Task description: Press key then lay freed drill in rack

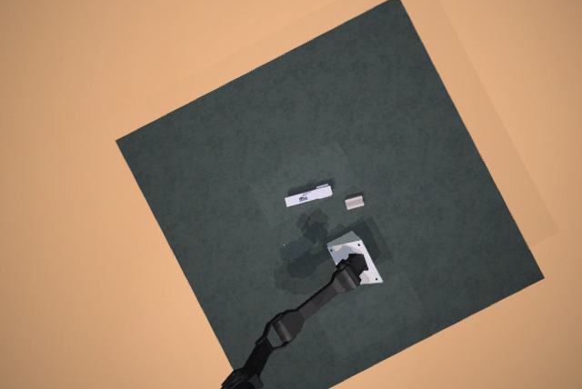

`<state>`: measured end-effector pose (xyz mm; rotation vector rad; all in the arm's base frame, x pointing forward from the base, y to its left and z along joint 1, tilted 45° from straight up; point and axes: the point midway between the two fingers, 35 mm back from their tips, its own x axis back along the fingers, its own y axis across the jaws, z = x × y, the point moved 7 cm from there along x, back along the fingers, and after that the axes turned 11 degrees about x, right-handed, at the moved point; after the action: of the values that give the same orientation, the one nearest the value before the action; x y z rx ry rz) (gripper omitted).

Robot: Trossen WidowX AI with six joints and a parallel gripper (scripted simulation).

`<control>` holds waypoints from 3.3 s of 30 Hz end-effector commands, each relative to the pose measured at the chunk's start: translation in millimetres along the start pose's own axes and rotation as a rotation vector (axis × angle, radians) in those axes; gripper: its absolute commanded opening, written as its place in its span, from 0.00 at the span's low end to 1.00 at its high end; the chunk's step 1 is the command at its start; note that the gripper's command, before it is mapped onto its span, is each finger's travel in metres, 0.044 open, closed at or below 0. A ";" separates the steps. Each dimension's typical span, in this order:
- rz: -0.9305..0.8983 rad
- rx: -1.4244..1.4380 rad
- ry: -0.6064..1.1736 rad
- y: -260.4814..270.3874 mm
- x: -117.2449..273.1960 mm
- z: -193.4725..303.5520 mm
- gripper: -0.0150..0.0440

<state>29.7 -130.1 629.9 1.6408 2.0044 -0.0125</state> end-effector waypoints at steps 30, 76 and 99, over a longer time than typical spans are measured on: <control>-0.931 0.308 1.323 136.8 44.4 360.1 0.25; -1.683 0.469 2.388 123.2 320.0 477.7 0.25; -1.683 0.468 2.388 122.5 327.5 478.0 0.25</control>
<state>300.9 27.2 132.7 0.7077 -1.4489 -0.4913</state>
